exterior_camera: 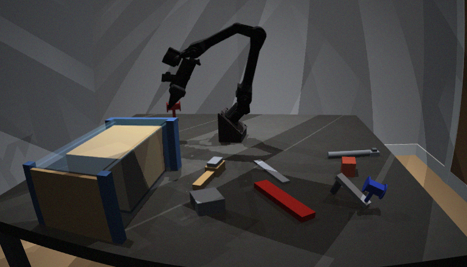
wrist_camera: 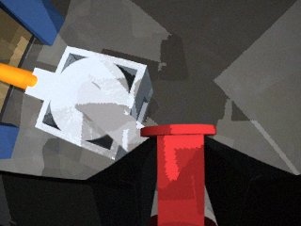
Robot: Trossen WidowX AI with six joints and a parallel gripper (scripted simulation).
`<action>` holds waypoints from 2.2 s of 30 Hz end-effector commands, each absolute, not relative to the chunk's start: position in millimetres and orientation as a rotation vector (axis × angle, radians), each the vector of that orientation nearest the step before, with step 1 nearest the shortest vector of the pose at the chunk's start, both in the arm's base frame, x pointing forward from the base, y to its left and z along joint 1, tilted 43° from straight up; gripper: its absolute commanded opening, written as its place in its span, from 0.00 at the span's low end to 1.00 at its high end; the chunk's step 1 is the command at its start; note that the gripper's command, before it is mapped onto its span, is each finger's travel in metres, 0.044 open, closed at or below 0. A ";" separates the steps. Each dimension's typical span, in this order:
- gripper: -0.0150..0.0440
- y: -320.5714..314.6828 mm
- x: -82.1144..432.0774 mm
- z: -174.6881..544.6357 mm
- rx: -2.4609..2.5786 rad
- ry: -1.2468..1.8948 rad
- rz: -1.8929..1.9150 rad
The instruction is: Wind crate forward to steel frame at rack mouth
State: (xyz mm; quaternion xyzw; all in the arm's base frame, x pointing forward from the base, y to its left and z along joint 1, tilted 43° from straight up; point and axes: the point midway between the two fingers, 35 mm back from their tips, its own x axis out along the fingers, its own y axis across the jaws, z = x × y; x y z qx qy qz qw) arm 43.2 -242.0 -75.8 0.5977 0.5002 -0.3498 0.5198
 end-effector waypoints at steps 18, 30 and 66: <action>0.25 -256.4 36.9 -102.6 1.425 1.228 -0.832; 0.25 -266.5 36.1 -111.0 1.424 1.227 -0.833; 0.25 -309.9 52.2 -142.2 1.420 1.223 -0.834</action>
